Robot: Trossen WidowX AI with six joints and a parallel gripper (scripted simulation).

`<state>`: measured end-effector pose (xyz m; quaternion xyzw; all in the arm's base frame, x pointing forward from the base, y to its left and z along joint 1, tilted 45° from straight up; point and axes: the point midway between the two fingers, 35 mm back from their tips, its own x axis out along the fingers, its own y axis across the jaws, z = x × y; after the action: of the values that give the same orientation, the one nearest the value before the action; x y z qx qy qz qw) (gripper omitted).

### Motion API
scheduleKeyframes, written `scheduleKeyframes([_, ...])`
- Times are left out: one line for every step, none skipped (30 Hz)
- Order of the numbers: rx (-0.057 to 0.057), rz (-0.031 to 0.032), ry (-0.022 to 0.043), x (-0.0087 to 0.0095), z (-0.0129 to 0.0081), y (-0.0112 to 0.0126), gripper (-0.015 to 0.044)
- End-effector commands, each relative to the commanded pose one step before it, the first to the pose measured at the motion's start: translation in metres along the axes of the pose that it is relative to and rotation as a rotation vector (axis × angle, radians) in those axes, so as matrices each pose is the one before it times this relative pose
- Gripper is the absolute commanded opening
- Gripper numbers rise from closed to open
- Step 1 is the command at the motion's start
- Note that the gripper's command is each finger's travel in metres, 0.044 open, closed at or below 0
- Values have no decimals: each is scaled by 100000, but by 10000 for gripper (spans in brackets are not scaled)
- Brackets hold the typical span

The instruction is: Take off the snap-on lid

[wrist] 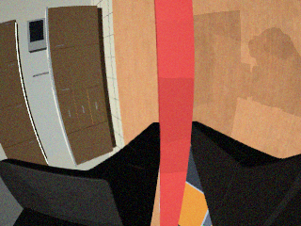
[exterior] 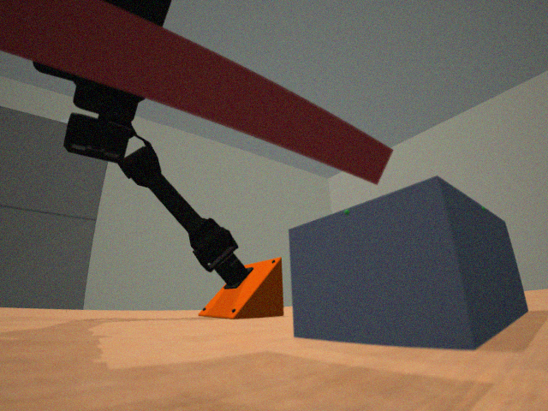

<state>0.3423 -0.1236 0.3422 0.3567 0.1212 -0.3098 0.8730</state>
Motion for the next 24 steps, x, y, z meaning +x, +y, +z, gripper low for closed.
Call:
scheduleKeyframes([-265,1008,483,182,-87,-93,0])
scheduleKeyframes([-3,2,-5,50,1,-60,0])
scheduleKeyframes([-3,2,-5,50,1,-60,0])
scheduleKeyframes([-3,2,-5,50,1,-60,0])
scheduleKeyframes([-3,2,-5,50,1,-60,0])
scheduleKeyframes([-3,2,-5,50,1,-60,0])
scheduleKeyframes([-3,2,-5,50,1,-60,0])
scheduleKeyframes([-3,2,-5,50,1,-60,0])
scheduleKeyframes([-3,2,-5,50,1,-60,0])
scheduleKeyframes([-3,2,-5,50,1,-60,0])
scheduleKeyframes([-3,2,-5,50,1,-60,0])
scheduleKeyframes([-4,2,-5,50,1,-60,0])
scheduleKeyframes([-4,2,-5,50,1,-60,0])
scheduleKeyframes([-4,2,-5,50,1,-60,0])
scheduleKeyframes([-4,2,-5,50,1,-60,0])
scheduleKeyframes([-4,2,-5,50,1,-60,0])
scheduleKeyframes([-4,2,-5,50,1,-60,0])
scheduleKeyframes([-4,2,-5,50,1,-60,0])
scheduleKeyframes([-4,2,-5,50,1,-60,0])
scheduleKeyframes([-4,2,-5,50,1,-60,0])
scheduleKeyframes([-4,2,-5,50,0,-60,0])
scheduleKeyframes([-4,2,-5,50,0,-60,0])
scheduleKeyframes([-4,2,-5,50,0,-60,0])
scheduleKeyframes([-4,2,-5,50,0,-60,0])
